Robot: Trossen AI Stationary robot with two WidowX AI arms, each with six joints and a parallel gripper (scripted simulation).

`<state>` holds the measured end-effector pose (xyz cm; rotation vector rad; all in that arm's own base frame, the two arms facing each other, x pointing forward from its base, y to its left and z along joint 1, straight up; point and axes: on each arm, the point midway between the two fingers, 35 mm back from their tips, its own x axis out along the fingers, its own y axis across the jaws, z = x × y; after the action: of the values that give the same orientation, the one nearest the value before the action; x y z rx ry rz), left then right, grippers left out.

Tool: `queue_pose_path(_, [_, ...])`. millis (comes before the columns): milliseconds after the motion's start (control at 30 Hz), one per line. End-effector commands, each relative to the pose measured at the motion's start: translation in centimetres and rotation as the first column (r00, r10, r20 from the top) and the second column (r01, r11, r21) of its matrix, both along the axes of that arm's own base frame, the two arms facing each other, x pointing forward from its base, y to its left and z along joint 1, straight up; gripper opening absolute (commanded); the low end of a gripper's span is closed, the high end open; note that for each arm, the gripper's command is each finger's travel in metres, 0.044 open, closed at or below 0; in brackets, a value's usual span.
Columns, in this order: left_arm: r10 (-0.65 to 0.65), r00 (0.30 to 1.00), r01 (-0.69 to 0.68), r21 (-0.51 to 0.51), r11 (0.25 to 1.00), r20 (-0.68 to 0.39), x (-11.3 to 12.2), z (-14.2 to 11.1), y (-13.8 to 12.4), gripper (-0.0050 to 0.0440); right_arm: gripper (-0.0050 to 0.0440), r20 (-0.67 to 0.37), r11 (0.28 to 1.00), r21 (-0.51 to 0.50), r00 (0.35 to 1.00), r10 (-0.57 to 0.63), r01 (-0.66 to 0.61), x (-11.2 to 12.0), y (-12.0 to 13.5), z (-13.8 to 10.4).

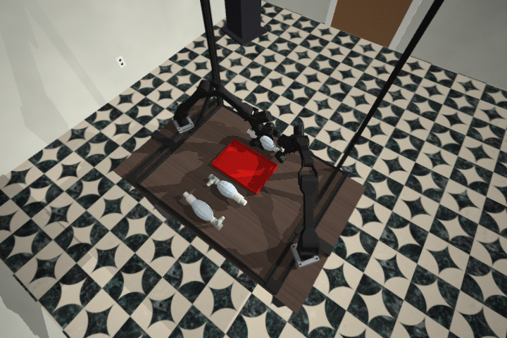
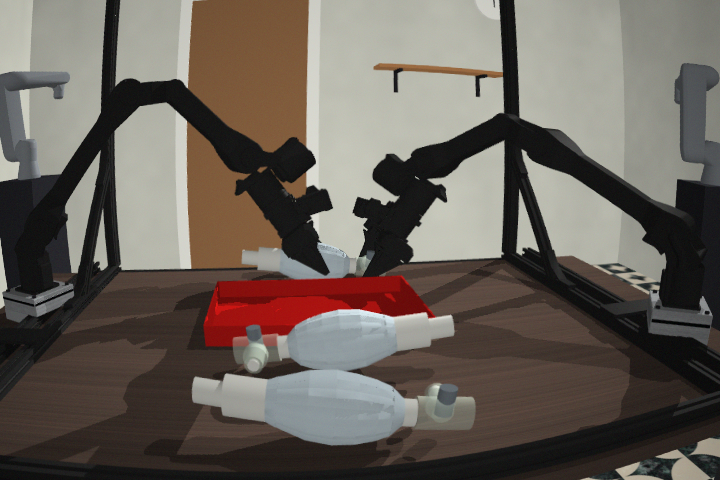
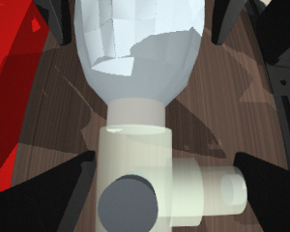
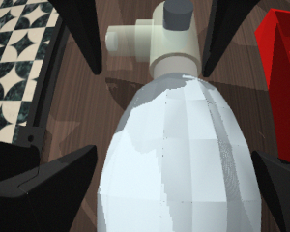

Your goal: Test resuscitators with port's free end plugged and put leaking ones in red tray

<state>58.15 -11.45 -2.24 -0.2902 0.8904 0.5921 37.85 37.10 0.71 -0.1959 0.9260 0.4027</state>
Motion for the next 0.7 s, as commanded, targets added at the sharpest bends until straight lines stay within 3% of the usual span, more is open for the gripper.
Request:
queue_pose_path(0, [0.0,1.0,0.0,-0.002,1.0,-0.004,-0.07,-0.25,-0.04,0.0409,0.044,-0.002,1.0,-0.002,1.0,0.0,0.0,-0.09,-0.09,-0.12])
queue_pose_path(33, [0.0,1.0,0.0,-0.002,1.0,-0.004,-0.07,-0.25,-0.04,0.0409,0.044,-0.002,1.0,-0.002,1.0,0.0,0.0,-0.09,-0.09,-0.12])
queue_pose_path(67, [0.0,1.0,0.0,0.0,1.0,0.0,0.0,0.0,0.0,0.0,0.044,0.0,1.0,0.0,1.0,0.0,0.0,-0.01,-0.01,-0.02])
queue_pose_path(667, [0.001,1.0,-0.001,-0.001,1.0,0.0,0.0,0.0,0.0,0.0,0.044,0.0,1.0,0.0,1.0,0.0,0.0,-0.01,-0.02,-0.03])
